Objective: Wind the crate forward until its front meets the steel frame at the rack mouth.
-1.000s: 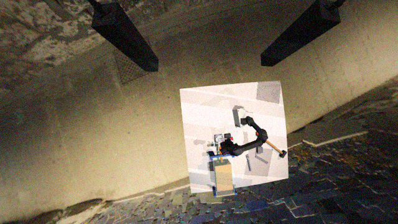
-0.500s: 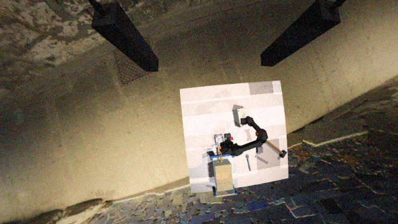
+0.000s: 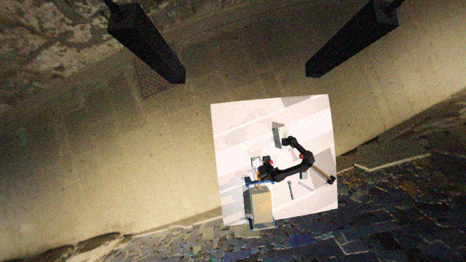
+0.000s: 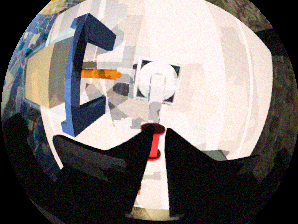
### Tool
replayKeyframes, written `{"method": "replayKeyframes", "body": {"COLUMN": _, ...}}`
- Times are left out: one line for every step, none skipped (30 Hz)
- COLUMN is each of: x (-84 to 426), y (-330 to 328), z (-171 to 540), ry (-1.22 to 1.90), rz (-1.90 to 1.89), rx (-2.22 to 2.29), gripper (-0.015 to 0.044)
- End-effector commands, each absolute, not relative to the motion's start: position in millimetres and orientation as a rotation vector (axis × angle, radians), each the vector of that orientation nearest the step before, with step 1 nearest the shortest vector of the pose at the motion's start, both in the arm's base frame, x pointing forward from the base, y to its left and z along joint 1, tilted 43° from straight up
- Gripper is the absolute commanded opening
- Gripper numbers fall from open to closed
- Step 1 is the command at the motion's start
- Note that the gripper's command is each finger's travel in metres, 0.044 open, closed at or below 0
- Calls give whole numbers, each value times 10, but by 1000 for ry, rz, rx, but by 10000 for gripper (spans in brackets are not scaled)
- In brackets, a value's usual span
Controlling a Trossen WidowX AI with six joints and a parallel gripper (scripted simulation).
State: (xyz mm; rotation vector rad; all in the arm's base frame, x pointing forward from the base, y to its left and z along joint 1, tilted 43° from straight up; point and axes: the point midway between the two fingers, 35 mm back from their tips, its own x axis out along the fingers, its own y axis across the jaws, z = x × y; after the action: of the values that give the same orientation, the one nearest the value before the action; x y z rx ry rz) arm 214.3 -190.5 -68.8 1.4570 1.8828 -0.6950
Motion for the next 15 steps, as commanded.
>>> {"method": "replayKeyframes", "body": {"x": 2158, "y": -1792, "z": -593, "ry": 1825, "rz": -744, "rx": 1387, "gripper": 131}}
{"method": "replayKeyframes", "body": {"x": 2156, "y": -1746, "z": -573, "ry": 1802, "rz": -762, "rx": 1363, "gripper": 157}}
{"method": "replayKeyframes", "body": {"x": 2151, "y": -1700, "z": -553, "ry": 1777, "rz": -778, "rx": 1340, "gripper": 184}}
{"method": "replayKeyframes", "body": {"x": 2144, "y": -1653, "z": -535, "ry": 1751, "rz": -794, "rx": 1318, "gripper": 210}}
{"method": "replayKeyframes", "body": {"x": 2135, "y": -1606, "z": -518, "ry": 1725, "rz": -808, "rx": 1297, "gripper": 236}}
{"method": "replayKeyframes", "body": {"x": 2124, "y": -1559, "z": -502, "ry": 1698, "rz": -822, "rx": 1276, "gripper": 263}}
{"method": "replayKeyframes", "body": {"x": 2111, "y": -1511, "z": -487, "ry": 1670, "rz": -834, "rx": 1257, "gripper": 289}}
{"method": "replayKeyframes", "body": {"x": 2096, "y": -1463, "z": -474, "ry": 1642, "rz": -846, "rx": 1238, "gripper": 315}}
{"method": "replayKeyframes", "body": {"x": 2080, "y": -1415, "z": -461, "ry": 1613, "rz": -857, "rx": 1221, "gripper": 341}}
{"method": "replayKeyframes", "body": {"x": 2065, "y": -1377, "z": -453, "ry": 1589, "rz": -865, "rx": 1207, "gripper": 368}}
{"method": "replayKeyframes", "body": {"x": 2056, "y": -1354, "z": -448, "ry": 1574, "rz": -869, "rx": 1199, "gripper": 394}}
{"method": "replayKeyframes", "body": {"x": 2052, "y": -1347, "z": -447, "ry": 1569, "rz": -870, "rx": 1197, "gripper": 420}}
{"method": "replayKeyframes", "body": {"x": 2052, "y": -1347, "z": -447, "ry": 1569, "rz": -870, "rx": 1197, "gripper": 440}}
{"method": "replayKeyframes", "body": {"x": 2052, "y": -1347, "z": -447, "ry": 1569, "rz": -870, "rx": 1197, "gripper": 440}}
{"method": "replayKeyframes", "body": {"x": 2052, "y": -1347, "z": -447, "ry": 1569, "rz": -870, "rx": 1197, "gripper": 440}}
